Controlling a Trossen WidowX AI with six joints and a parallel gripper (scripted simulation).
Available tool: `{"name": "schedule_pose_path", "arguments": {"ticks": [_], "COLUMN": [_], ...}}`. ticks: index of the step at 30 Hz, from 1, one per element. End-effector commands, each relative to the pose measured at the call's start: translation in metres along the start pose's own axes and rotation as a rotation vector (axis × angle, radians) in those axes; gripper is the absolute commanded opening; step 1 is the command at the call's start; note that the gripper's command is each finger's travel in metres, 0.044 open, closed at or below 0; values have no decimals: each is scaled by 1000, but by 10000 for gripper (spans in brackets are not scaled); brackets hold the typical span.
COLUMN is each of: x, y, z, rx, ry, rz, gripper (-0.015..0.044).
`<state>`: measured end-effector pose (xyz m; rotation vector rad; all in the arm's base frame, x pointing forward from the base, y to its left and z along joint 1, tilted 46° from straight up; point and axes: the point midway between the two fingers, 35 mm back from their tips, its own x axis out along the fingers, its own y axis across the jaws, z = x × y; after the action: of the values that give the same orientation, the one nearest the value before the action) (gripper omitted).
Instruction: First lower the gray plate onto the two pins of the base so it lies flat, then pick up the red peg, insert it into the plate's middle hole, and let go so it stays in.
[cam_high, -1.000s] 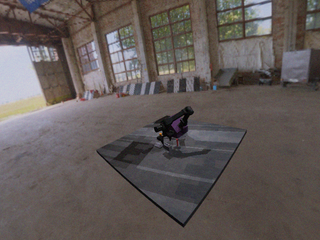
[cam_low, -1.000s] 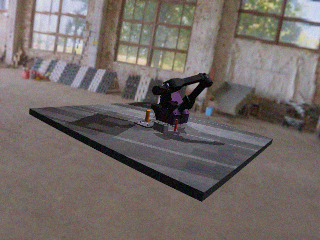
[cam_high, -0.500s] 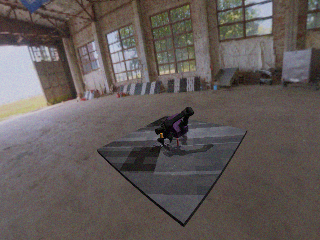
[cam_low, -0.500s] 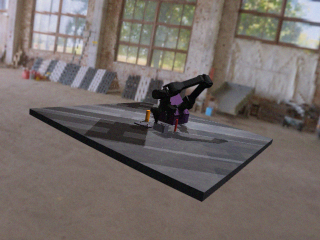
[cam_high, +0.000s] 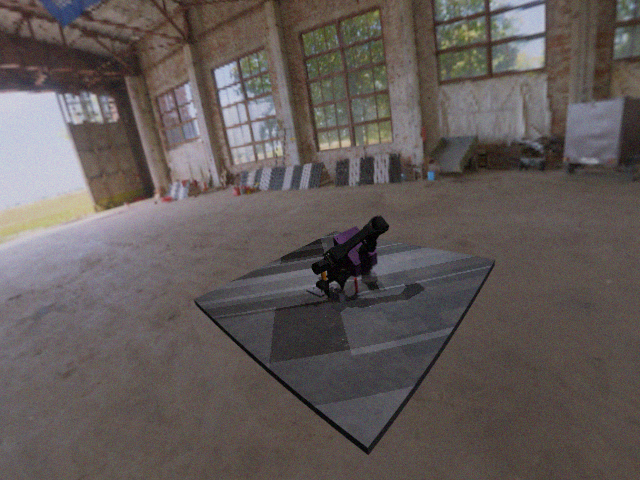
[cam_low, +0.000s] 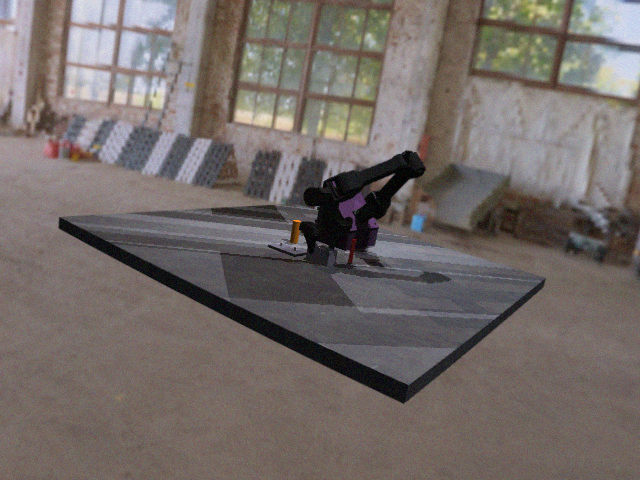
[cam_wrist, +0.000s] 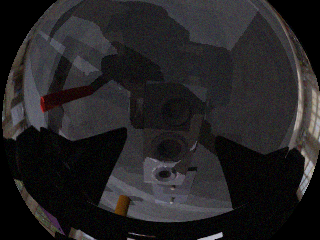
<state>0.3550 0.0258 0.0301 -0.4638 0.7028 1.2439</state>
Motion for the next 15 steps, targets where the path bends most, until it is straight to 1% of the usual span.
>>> {"name": "schedule_pose_path", "arguments": {"ticks": [1, 11, 15], "x": [8, 21, 21], "y": [3, 4, 4], "z": [0, 0, 0], "rx": [7, 7, 7], "ry": [-6, -7, -7], "rz": [10, 10, 10], "gripper": [440, 440, 335]}}
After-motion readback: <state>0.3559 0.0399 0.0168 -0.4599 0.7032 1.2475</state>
